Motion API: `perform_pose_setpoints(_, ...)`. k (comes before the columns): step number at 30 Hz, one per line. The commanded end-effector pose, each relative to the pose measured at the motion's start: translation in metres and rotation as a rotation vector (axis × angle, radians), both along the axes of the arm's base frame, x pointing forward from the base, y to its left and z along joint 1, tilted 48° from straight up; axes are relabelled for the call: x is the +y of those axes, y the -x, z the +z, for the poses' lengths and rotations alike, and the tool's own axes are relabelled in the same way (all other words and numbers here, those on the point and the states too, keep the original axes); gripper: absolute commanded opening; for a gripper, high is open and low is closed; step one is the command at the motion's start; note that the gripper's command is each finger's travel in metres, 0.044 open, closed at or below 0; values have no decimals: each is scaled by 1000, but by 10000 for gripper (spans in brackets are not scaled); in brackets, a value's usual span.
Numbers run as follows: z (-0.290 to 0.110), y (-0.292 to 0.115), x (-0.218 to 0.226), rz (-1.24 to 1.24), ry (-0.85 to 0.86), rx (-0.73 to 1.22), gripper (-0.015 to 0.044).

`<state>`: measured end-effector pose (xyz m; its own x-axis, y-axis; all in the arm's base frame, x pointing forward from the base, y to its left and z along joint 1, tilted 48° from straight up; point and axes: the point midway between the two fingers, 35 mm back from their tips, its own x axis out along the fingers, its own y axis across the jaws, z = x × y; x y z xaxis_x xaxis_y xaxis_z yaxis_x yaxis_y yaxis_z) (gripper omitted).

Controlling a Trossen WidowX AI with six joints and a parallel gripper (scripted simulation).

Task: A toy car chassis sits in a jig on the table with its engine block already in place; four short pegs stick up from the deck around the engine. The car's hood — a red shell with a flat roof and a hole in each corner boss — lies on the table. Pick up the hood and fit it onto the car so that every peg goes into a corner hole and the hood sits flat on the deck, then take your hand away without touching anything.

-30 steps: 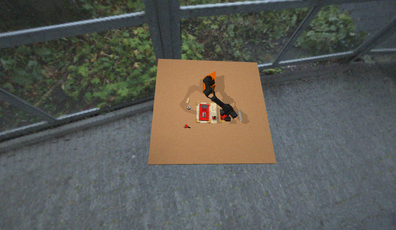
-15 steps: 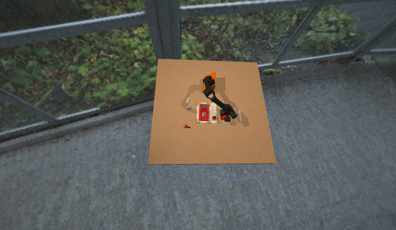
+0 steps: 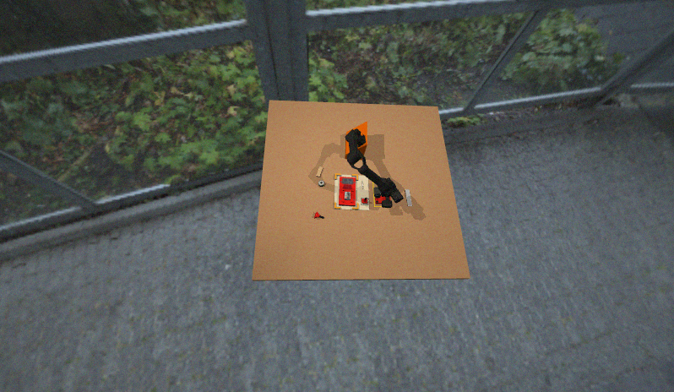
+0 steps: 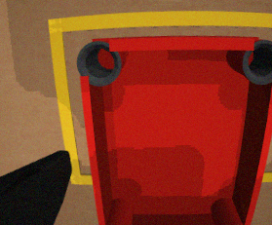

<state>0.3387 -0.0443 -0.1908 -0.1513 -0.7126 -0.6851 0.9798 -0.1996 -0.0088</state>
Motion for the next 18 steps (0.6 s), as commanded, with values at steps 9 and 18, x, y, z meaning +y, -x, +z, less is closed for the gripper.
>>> perform_pose_setpoints(9, -1, 0, -1, 0, 0, 0, 322)
perform_pose_setpoints(18, -1, 0, 0, 1, 0, 0, 222)
